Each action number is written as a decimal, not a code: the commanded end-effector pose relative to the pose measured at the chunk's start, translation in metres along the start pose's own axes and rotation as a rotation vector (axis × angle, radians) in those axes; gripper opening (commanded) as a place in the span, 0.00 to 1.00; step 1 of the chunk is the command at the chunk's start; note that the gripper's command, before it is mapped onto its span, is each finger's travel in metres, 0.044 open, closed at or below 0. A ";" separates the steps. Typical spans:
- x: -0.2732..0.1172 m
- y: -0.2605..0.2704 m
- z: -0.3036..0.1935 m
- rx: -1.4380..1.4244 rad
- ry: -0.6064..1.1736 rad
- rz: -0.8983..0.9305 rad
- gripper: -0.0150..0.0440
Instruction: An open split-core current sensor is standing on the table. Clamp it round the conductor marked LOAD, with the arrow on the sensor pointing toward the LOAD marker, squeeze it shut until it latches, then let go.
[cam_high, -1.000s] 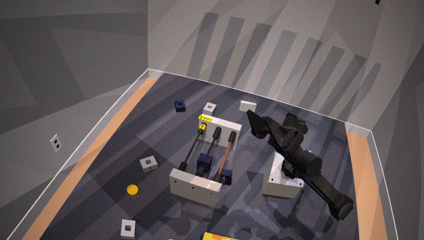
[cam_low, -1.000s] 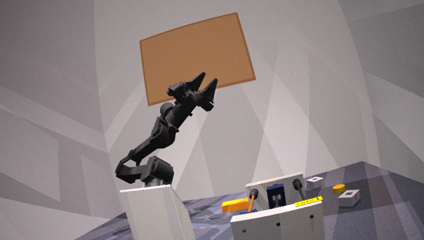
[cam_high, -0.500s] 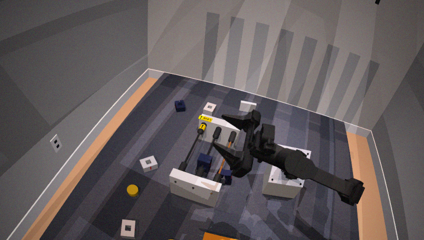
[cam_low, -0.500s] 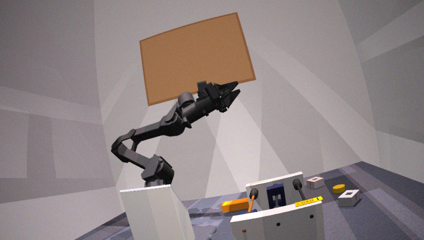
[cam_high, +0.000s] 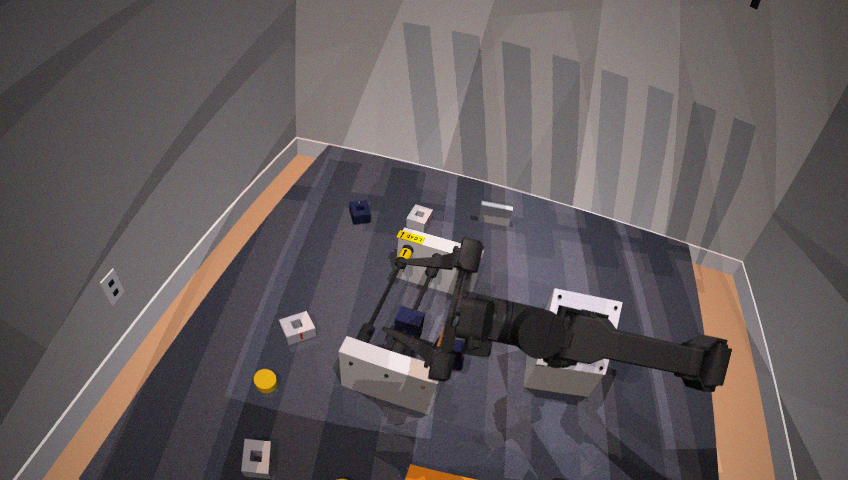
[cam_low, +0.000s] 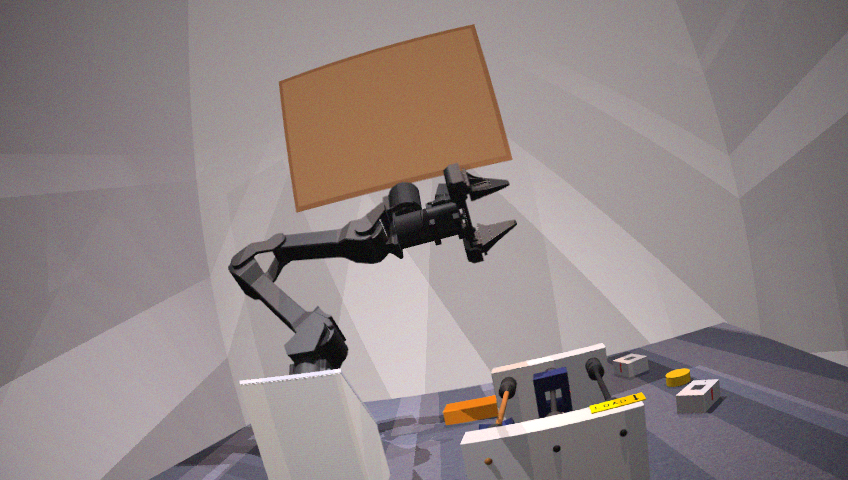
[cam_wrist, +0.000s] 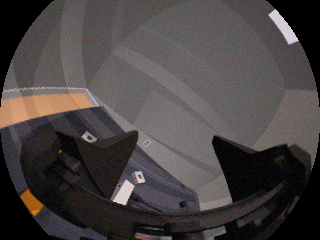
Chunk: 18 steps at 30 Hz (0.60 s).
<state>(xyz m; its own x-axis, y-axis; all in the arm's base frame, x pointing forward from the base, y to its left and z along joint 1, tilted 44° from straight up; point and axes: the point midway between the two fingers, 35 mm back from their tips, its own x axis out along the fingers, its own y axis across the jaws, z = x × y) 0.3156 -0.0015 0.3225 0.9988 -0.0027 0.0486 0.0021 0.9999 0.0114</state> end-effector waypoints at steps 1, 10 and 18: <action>0.015 -0.005 -0.015 -0.019 0.080 0.001 1.00; 0.074 -0.060 -0.122 0.051 0.556 -0.001 1.00; 0.083 -0.116 -0.228 0.282 0.924 0.011 1.00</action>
<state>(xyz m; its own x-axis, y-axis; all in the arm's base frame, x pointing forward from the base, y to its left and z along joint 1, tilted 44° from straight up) 0.4099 -0.0970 0.1355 0.7281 0.0841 -0.6803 0.0602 0.9808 0.1856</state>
